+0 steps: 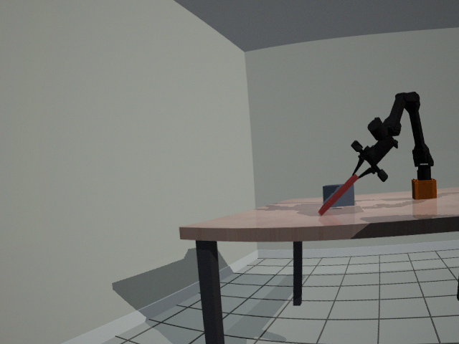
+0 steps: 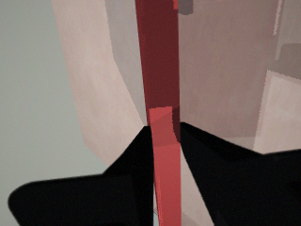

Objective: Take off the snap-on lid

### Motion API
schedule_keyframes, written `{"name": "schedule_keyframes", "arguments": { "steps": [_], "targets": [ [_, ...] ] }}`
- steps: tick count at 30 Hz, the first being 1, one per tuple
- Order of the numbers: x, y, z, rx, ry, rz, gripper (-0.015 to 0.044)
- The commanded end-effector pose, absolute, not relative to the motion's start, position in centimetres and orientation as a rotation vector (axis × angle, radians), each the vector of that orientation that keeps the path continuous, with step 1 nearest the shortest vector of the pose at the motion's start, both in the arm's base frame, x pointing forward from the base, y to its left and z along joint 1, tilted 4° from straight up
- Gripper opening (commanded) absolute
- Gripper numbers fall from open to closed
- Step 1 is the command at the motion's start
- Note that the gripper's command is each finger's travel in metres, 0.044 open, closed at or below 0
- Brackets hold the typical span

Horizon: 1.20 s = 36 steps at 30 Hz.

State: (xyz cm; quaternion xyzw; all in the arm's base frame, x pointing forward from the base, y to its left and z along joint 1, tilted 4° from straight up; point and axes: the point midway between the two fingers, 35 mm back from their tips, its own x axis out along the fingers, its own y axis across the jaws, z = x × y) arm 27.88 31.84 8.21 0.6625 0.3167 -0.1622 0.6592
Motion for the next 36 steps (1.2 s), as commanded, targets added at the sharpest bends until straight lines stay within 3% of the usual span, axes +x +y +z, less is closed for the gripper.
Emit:
{"name": "schedule_keyframes", "arguments": {
  "steps": [1, 36],
  "targets": [
    [27.9, 31.8, 7.8, 1.505, 0.715, -0.369, 0.0],
    [27.9, 32.1, 5.0, 1.505, 0.715, -0.369, 0.0]
  ]
}}
